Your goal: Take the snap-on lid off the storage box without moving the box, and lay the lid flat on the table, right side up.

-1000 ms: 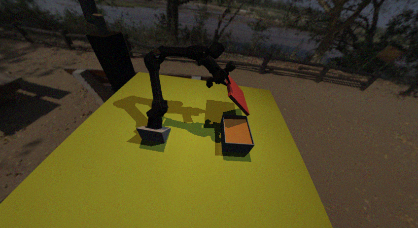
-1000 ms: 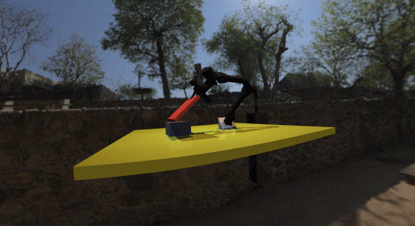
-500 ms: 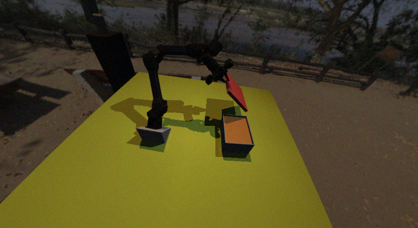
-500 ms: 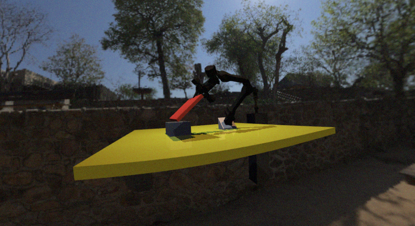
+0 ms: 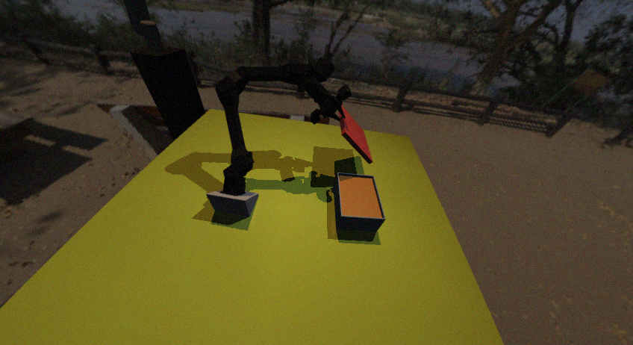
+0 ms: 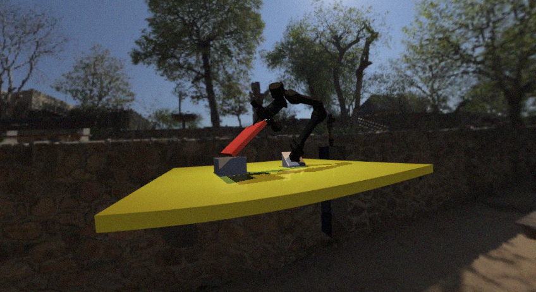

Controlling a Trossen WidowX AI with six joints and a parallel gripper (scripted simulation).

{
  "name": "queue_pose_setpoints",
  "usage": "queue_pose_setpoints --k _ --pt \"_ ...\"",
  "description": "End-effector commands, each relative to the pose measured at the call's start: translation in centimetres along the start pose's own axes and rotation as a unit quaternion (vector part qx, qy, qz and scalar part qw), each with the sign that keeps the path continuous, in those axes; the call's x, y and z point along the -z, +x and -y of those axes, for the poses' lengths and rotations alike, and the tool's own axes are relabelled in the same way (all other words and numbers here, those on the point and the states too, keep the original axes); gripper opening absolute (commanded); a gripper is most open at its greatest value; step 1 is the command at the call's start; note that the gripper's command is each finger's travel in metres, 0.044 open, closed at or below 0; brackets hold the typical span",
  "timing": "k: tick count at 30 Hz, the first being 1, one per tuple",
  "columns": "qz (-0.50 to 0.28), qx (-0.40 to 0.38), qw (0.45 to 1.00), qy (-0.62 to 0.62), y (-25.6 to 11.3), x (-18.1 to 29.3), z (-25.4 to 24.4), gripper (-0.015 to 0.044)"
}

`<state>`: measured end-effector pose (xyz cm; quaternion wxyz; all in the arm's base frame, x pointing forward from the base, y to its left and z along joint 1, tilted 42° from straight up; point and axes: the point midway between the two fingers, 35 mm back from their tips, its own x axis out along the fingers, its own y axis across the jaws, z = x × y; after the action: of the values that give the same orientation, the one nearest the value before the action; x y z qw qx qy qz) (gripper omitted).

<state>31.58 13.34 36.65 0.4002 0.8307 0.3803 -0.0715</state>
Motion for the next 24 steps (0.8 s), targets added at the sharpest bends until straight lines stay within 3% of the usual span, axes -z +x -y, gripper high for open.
queue_pose_setpoints --k 1,24 --pt "0.003 -0.009 1.000 0.001 -0.3 0.7 -0.3 0.0000" --pt "0.002 -0.009 1.000 0.001 1.1 0.2 1.3 0.0000"
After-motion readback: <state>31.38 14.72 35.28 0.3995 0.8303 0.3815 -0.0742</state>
